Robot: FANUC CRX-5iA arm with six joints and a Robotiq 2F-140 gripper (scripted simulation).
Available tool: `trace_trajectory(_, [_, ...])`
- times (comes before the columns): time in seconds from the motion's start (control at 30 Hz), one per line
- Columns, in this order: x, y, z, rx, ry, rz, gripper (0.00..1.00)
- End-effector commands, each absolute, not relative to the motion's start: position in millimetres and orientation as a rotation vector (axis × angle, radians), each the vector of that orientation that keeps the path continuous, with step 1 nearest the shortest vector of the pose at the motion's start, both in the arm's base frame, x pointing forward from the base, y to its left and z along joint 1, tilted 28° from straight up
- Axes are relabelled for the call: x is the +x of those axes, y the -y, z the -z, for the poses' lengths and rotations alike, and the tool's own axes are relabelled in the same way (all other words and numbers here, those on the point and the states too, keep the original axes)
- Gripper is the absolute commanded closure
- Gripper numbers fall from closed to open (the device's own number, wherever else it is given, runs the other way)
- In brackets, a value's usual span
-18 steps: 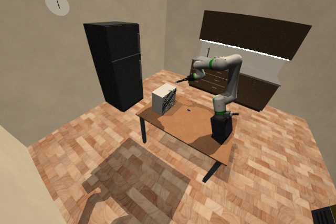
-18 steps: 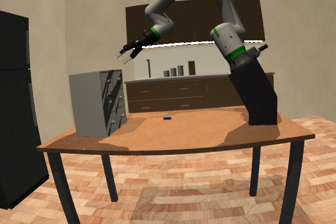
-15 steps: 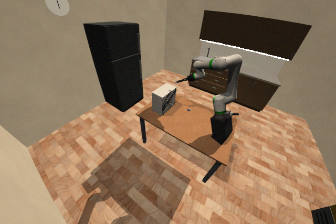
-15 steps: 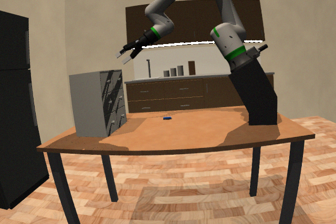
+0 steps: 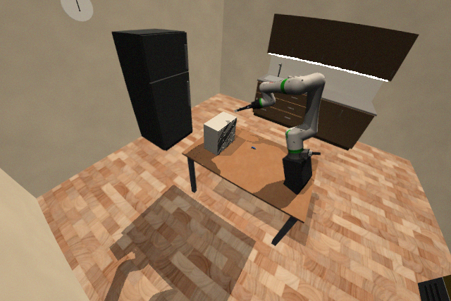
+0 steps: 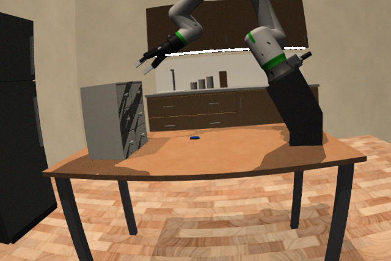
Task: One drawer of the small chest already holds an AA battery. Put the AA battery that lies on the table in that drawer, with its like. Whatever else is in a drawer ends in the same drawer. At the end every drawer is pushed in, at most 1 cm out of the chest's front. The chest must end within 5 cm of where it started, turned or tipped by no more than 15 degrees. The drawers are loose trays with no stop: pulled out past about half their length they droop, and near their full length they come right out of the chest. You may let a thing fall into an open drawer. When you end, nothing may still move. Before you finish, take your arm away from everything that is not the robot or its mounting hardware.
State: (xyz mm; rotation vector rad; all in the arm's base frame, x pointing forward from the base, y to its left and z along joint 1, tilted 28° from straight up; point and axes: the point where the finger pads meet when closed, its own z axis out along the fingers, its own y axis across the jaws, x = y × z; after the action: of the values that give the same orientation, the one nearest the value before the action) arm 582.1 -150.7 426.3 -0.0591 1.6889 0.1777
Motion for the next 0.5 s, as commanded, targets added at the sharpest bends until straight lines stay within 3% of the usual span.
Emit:
trace_trajectory(0.0, [582, 151, -426, -0.062, -1.690, -0.176, 0.00])
trace_trajectory(0.47, [507, 116, -389, -0.629, -1.898, 0.036, 0.00])
